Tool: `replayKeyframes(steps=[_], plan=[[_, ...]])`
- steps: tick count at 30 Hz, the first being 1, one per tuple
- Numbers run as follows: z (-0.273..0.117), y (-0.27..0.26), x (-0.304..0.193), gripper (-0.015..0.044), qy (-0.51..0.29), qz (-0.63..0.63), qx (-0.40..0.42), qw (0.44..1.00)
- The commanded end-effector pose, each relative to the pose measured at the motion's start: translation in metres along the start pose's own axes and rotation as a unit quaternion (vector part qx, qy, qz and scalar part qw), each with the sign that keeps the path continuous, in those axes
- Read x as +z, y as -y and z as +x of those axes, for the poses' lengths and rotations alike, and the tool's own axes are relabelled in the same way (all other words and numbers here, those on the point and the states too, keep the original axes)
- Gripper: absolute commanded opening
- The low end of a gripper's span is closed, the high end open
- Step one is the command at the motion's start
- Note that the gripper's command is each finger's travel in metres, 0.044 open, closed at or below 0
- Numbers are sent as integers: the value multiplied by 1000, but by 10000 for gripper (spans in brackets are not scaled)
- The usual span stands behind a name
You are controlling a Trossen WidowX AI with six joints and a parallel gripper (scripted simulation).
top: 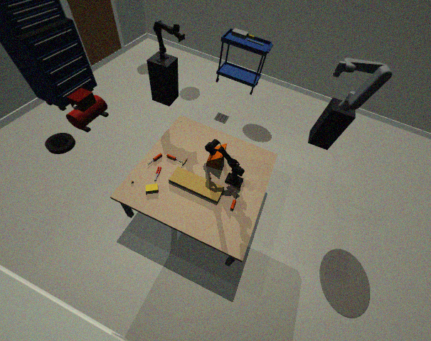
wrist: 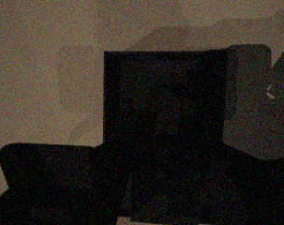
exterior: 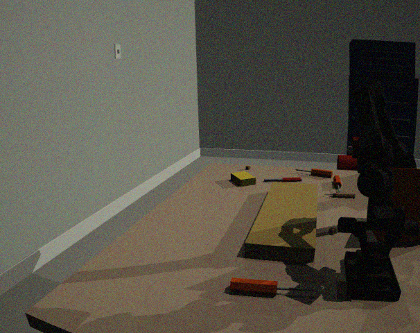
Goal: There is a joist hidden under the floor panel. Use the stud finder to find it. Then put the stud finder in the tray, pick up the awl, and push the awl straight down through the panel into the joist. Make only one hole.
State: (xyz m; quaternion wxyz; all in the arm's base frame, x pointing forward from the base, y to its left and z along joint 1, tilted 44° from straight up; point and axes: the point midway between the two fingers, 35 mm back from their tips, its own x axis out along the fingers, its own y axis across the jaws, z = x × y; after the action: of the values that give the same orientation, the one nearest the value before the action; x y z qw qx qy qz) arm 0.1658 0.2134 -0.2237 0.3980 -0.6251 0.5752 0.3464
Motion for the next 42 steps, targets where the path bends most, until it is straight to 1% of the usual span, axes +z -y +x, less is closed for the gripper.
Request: replayKeyframes(steps=[1,9,17,29,31,34,37,38,41,42], plan=[[6,0,-2,0,-2,-3,-2,1000],[17,0,-6,0,-2,-3,-2,1000],[18,0,-6,0,-2,-3,-2,1000],[17,0,-5,315,-1,0,0,1000],[9,0,-2,368,0,0,0,1000],[-18,1,8,440,0,-1,0,1000],[-63,0,20,440,1,-1,1,1000],[-72,-1,22,440,1,-1,1,1000],[-76,-2,22,440,1,-1,1,1000],[-59,2,19,440,2,5,-2,1000]])
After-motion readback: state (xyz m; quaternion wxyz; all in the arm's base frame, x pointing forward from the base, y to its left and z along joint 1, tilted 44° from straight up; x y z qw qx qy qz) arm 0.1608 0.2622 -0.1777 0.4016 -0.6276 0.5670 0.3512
